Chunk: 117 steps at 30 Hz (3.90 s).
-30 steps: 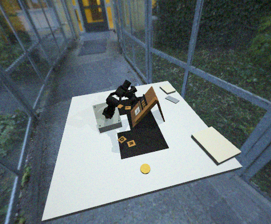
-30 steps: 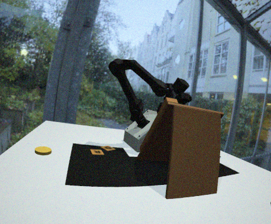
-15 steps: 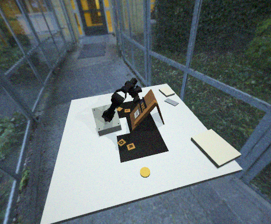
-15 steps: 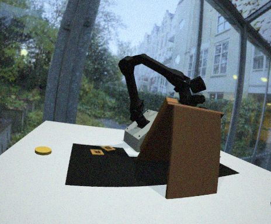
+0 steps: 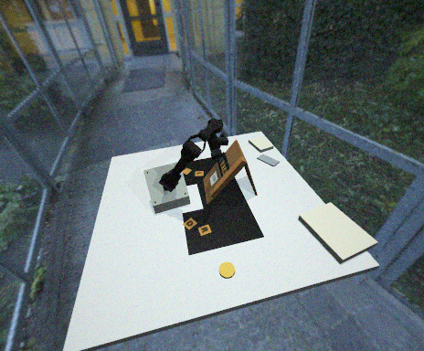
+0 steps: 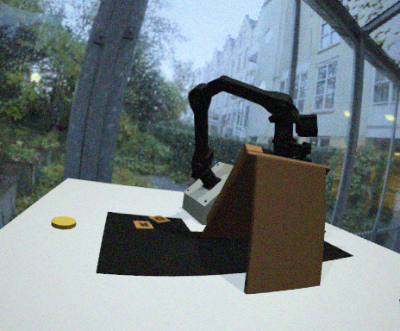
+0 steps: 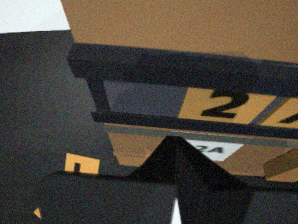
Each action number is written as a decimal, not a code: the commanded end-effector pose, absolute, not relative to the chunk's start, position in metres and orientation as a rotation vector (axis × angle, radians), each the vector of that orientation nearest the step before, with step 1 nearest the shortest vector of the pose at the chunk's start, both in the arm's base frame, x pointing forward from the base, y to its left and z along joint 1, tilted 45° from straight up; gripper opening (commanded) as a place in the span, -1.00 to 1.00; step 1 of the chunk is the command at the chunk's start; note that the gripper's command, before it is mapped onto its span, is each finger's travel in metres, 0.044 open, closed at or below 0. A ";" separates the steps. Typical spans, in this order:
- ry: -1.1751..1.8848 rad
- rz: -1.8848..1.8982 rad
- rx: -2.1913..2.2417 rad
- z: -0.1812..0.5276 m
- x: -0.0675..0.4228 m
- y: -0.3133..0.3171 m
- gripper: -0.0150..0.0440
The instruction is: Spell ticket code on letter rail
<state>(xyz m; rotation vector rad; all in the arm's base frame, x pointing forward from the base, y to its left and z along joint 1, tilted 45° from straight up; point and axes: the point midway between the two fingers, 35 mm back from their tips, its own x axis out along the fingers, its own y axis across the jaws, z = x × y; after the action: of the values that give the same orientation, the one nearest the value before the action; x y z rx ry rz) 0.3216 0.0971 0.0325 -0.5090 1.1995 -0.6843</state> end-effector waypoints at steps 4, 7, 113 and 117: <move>1.208 -0.691 -0.501 0.032 0.324 0.096 -0.49; 1.208 -0.691 -0.501 0.031 0.325 0.096 -0.49; 1.206 -0.693 -0.503 0.032 0.341 0.069 -0.49; 1.206 -0.693 -0.503 0.033 0.341 0.068 -0.49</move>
<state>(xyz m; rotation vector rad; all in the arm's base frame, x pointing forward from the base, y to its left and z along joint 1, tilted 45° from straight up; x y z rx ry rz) 0.3415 0.0723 0.0319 -0.4921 1.2045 -0.6853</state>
